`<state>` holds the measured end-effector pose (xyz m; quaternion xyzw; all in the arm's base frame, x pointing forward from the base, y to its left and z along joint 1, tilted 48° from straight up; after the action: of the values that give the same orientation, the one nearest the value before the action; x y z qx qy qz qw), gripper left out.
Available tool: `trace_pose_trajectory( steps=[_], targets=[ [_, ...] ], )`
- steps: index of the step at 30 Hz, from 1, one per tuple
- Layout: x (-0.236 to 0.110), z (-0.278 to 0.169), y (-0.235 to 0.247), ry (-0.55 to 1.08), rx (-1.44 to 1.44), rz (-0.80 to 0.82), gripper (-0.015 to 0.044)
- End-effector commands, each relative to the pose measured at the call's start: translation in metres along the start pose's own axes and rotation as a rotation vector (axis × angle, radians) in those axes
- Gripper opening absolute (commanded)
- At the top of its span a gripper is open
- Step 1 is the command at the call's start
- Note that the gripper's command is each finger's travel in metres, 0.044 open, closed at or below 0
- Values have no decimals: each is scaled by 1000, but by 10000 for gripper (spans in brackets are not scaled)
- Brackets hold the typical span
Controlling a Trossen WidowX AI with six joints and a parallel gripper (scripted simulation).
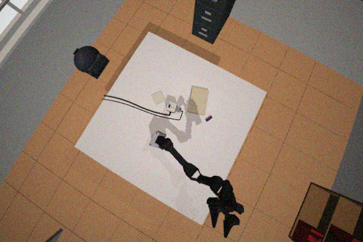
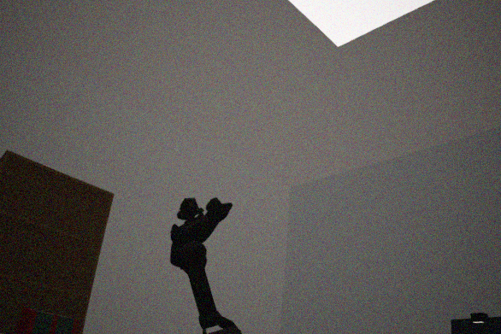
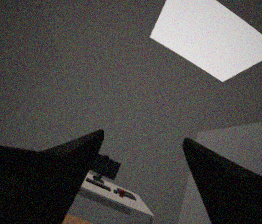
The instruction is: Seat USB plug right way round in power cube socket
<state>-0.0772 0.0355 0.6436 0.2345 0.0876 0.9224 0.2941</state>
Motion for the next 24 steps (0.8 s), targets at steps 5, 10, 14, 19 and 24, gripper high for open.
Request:
trace_pose_trajectory(
  steps=[5, 10, 14, 19, 24],
  targets=[
    [-2, 27, -72, -186, 204, -81, 440],
    [-9, 38, -129, -298, 375, -190, 440],
    [-24, 43, -190, -425, 550, -318, 440],
    [-51, 41, -264, -588, 730, -489, 440],
    [-86, 27, -331, -732, 867, -681, 440]
  ],
)
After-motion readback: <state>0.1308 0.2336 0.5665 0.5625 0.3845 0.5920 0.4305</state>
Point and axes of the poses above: the point midway between the two fingers, 35 mm back from their tips, its own x axis out along the fingers, its own y axis across the jaws, z = x × y, the point moved 6 cm from there along -x, back along the fingers, and after that the axes turned 13 degrees about -x, right-handed, at the moved point
